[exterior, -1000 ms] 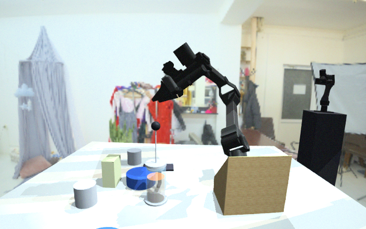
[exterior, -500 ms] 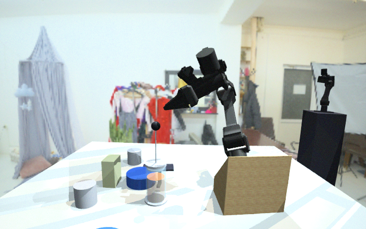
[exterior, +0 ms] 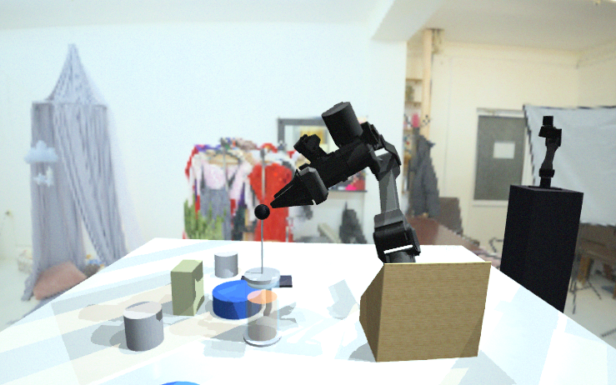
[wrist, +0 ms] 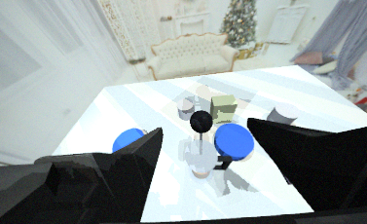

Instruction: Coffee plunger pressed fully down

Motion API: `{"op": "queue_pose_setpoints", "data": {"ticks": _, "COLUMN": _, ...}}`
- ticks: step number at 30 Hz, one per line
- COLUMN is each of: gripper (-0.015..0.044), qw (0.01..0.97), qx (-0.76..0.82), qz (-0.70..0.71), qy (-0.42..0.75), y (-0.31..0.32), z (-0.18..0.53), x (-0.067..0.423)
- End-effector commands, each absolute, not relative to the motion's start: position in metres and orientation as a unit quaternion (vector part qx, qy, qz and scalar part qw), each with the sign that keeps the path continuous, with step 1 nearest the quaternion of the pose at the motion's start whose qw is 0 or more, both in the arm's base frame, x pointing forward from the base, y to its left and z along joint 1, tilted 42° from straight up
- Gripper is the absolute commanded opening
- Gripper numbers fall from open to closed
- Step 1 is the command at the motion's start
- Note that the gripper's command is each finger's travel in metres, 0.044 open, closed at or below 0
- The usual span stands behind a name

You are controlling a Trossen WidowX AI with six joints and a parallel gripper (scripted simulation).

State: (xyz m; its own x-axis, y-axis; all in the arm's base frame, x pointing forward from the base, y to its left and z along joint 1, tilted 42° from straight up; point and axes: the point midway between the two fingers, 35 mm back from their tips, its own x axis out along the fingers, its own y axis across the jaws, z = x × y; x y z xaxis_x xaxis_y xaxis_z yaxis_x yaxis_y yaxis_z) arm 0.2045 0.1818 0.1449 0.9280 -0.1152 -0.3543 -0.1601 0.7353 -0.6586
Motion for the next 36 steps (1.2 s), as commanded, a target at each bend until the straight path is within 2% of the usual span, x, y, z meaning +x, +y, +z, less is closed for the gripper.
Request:
{"op": "queue_pose_setpoints", "data": {"ticks": 1, "gripper": 0.0440, "qw": 0.910, "qx": -0.367, "qz": 0.013, "qy": 0.194, "y": 0.179, "z": 0.139, "x": 0.209}}
{"op": "queue_pose_setpoints", "data": {"ticks": 20, "gripper": 0.0440, "qw": 0.911, "qx": -0.368, "qz": 0.013, "qy": 0.188, "y": 0.175, "z": 0.132, "x": 0.235}}
{"op": "queue_pose_setpoints", "data": {"ticks": 31, "gripper": 0.0151, "qw": 0.911, "qx": -0.368, "qz": 0.013, "qy": 0.188, "y": 0.175, "z": 0.132, "x": 0.235}}
{"op": "queue_pose_setpoints", "data": {"ticks": 36, "gripper": 0.0121, "qw": 0.911, "qx": -0.368, "qz": 0.013, "qy": 0.188, "y": 0.175, "z": 0.132, "x": 0.235}}
